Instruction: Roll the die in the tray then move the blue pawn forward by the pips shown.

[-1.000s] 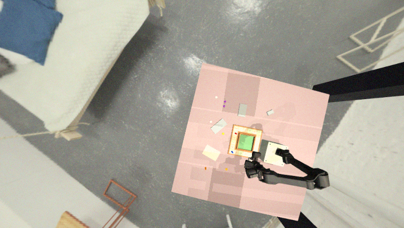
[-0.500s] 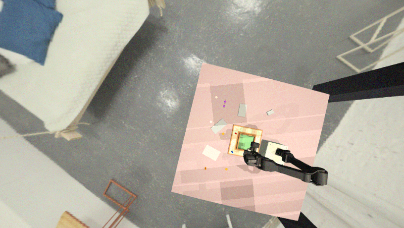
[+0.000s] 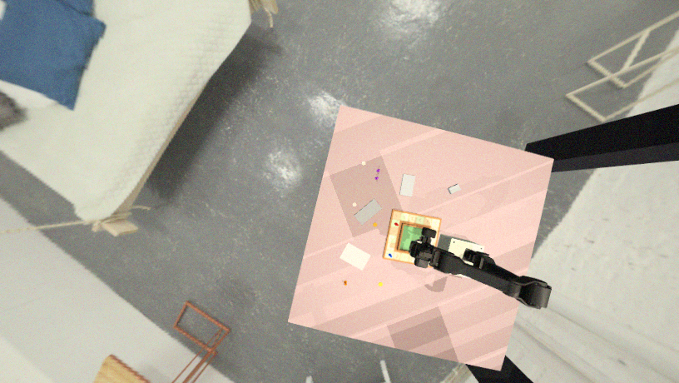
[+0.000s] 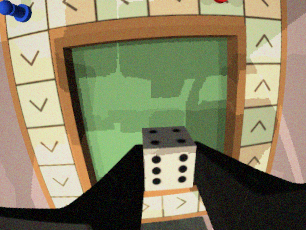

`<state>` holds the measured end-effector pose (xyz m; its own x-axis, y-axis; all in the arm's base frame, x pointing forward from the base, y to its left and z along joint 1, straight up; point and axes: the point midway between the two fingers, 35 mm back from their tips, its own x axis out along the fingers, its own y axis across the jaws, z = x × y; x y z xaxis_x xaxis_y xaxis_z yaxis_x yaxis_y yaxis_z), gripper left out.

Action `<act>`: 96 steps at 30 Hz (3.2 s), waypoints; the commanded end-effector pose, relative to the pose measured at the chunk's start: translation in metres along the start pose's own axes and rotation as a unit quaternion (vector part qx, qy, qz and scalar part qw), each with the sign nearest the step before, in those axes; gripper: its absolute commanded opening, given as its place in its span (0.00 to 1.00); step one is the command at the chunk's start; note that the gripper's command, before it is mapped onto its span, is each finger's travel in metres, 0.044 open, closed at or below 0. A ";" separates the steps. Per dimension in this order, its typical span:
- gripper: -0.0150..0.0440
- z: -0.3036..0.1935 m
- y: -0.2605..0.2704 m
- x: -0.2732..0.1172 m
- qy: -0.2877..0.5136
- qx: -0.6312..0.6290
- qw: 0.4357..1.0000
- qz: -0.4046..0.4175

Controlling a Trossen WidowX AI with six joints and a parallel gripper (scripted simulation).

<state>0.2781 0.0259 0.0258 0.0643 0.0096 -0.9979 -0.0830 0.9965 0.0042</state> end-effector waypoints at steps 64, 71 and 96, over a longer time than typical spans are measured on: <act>0.25 -0.026 -0.002 -0.033 -0.395 0.001 0.919 0.001; 0.48 -0.026 -0.002 -0.033 -0.395 0.001 0.919 0.001; 1.00 -0.011 -0.002 -0.047 -0.182 -0.002 0.983 0.002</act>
<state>0.2574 0.0214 0.0810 0.5583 0.0522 -0.8280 -0.0819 0.9966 0.0076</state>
